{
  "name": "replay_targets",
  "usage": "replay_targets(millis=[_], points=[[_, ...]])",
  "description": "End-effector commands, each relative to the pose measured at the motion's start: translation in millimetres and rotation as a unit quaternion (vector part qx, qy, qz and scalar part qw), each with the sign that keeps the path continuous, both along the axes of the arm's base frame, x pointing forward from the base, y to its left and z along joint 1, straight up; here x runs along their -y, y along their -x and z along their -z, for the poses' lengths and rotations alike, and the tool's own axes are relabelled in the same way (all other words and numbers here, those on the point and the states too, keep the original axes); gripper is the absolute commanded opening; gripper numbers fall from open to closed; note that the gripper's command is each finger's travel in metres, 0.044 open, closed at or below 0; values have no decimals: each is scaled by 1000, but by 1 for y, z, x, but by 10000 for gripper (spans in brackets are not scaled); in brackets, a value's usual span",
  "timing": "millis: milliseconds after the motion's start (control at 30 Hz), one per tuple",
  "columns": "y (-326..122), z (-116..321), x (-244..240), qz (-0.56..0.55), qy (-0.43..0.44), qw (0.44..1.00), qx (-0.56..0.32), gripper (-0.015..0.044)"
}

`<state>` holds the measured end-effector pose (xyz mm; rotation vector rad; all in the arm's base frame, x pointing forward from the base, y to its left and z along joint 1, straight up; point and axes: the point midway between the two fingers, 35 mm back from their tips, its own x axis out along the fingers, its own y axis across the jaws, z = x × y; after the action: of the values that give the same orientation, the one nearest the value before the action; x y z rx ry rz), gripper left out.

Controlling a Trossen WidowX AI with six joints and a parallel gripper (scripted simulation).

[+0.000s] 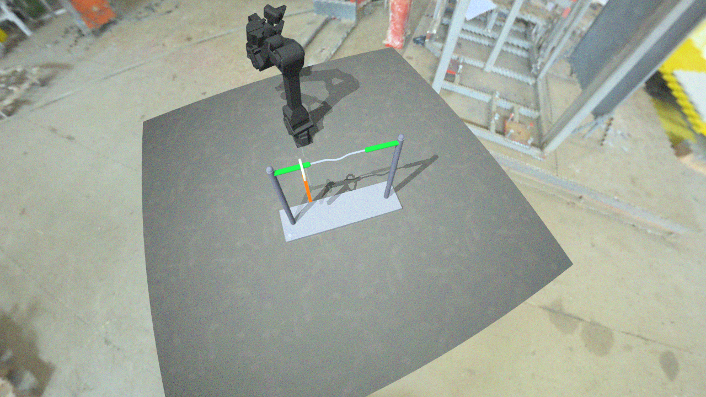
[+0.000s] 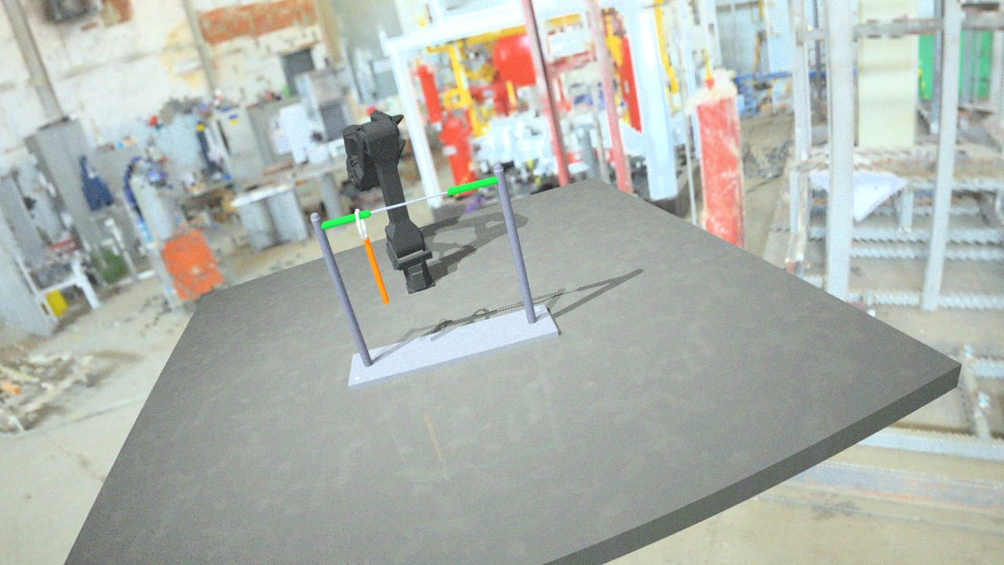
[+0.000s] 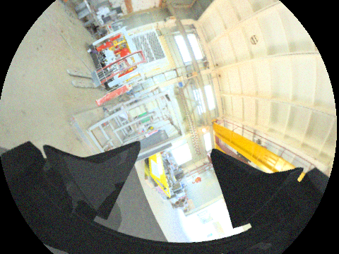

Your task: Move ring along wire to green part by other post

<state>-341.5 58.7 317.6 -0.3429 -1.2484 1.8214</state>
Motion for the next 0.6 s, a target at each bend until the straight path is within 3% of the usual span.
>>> replay_targets(millis=[0, 267, 567], points=[[0, 0, 2, -3, 0, 1000, -1, 374], [3, -2, 71, -148, 7, 989, -21, 164], [-12, 0, 157, -330, 29, 943, -39, 160]])
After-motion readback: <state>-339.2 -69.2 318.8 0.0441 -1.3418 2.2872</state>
